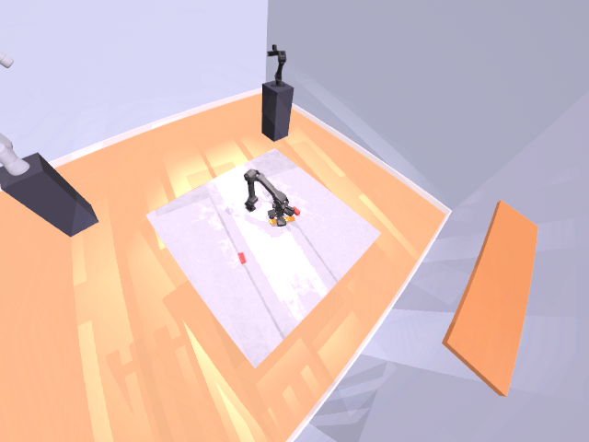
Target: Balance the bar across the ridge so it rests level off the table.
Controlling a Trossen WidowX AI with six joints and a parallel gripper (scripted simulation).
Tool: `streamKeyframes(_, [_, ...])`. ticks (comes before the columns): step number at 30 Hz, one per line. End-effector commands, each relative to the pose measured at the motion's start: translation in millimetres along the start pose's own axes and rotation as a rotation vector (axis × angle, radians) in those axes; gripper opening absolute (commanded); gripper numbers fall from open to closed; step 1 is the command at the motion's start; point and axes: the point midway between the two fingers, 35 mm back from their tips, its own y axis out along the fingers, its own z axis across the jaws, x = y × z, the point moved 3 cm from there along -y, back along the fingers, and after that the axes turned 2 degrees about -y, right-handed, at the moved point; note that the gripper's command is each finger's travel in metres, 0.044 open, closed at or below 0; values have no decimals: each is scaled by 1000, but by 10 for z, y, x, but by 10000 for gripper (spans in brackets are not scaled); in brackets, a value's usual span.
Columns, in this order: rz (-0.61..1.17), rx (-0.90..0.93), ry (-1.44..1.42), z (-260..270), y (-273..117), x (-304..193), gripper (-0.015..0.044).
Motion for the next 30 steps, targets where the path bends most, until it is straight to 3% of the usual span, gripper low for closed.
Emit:
streamKeyframes(1, [0, 0, 0, 0, 1, 0, 171])
streamKeyframes(27, [0, 0, 0, 0, 1, 0, 185])
streamKeyframes(30, [0, 0, 0, 0, 1, 0, 264])
